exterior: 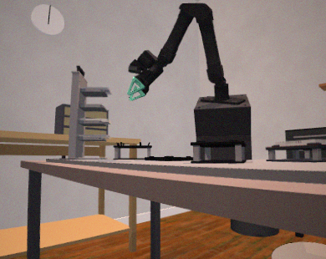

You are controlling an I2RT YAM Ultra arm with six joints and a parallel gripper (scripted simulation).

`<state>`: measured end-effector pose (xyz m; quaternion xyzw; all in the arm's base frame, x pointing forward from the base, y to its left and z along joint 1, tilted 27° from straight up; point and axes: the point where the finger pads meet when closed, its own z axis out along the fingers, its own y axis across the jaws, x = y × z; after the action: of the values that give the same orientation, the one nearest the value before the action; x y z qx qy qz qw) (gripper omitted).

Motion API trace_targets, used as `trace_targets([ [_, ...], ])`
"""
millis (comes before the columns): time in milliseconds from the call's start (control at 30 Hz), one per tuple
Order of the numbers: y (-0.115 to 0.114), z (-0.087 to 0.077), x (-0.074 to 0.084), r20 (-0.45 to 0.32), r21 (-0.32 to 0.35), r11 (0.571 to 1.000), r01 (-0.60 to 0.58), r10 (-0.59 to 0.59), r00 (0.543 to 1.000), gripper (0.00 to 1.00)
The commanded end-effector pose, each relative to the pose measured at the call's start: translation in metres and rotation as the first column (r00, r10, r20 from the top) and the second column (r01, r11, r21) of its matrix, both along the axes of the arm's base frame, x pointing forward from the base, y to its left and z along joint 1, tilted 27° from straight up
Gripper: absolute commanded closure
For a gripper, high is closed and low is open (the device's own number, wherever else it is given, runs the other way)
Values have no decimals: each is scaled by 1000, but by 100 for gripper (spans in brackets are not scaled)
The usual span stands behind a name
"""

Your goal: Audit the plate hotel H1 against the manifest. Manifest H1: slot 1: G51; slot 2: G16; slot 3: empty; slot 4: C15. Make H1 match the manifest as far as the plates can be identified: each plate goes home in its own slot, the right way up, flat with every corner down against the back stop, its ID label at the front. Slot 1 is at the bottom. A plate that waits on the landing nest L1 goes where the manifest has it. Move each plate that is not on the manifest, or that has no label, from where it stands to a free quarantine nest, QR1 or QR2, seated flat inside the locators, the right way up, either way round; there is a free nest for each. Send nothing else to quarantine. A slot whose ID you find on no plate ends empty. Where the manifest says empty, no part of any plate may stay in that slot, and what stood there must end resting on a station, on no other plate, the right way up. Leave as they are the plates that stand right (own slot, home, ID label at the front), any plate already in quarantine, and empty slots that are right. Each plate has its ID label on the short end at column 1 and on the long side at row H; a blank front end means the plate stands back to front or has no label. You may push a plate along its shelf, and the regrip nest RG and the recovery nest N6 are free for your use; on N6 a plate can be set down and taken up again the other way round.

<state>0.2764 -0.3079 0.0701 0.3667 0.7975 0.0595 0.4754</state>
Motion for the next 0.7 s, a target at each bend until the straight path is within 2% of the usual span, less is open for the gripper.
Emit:
trace_targets([
  [0,-9,9,3,23,-49,999,15,-13,1000,0],
  [667,-2,-18,15,24,-48,999,15,-14,1000,0],
])
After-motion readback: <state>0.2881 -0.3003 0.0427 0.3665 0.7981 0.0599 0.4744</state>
